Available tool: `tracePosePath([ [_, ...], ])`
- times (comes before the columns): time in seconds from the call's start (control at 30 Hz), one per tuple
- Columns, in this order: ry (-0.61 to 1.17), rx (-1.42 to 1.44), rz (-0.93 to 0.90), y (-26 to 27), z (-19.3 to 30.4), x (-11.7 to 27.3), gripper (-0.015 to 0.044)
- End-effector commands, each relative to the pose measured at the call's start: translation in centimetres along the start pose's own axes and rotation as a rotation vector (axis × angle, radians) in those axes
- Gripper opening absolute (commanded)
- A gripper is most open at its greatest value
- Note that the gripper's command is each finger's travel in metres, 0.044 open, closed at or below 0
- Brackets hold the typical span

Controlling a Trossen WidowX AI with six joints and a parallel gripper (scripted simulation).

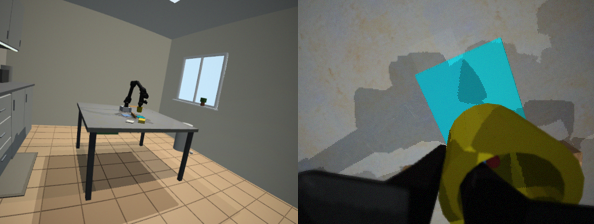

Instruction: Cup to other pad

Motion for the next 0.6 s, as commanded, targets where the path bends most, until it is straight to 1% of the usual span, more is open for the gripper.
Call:
tracePosePath([
  [0.0, -0.003, -0.005, -0.003, 0.1, -0.9, 0.0, 0.0000],
  [0.17, -0.004, -0.005, -0.003, 0.4, -2.2, 0.1, 0.0000],
  [0.57, -0.004, -0.005, -0.003, 0.3, -2.2, -1.5, 0.0000],
])
Point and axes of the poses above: the point midway between the two fingers, 35 mm back from their tips, its own x axis back along the fingers, its own y axis across the jaws, z = x × y, the point moved 1 cm from there along x, back along the fingers, and after that the axes turned 11 degrees about x, right-handed, at the moved point
